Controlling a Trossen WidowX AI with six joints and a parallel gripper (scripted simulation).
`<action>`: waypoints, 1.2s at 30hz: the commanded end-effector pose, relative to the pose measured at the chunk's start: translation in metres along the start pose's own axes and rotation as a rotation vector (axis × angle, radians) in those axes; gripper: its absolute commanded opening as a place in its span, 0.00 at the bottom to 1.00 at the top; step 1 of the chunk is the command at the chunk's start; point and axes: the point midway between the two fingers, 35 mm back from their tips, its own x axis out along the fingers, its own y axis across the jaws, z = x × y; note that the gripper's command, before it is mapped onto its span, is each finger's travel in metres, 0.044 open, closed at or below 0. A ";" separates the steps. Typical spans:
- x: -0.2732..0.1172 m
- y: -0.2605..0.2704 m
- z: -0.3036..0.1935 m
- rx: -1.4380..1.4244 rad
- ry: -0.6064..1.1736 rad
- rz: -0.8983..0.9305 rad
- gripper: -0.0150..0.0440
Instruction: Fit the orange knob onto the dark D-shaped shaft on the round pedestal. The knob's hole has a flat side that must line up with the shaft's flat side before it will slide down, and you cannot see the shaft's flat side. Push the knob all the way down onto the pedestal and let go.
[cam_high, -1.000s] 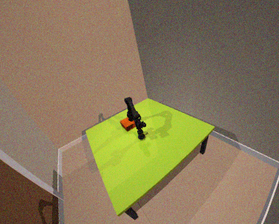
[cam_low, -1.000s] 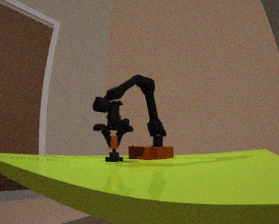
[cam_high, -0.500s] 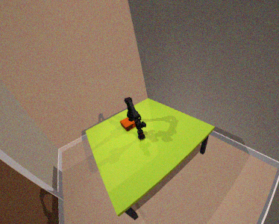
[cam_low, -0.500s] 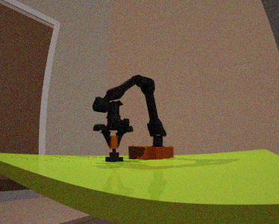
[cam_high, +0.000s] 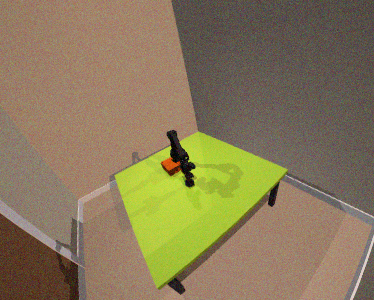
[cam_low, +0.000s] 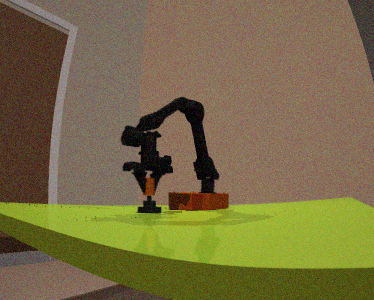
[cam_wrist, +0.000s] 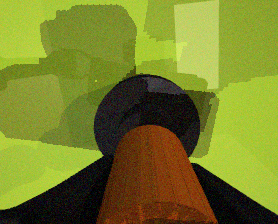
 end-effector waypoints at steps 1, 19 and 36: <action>-0.003 0.002 0.001 -0.021 -0.003 -0.009 0.25; -0.001 0.001 0.001 -0.021 -0.003 -0.009 0.25; 0.001 -0.004 0.000 -0.230 -0.002 -0.009 0.25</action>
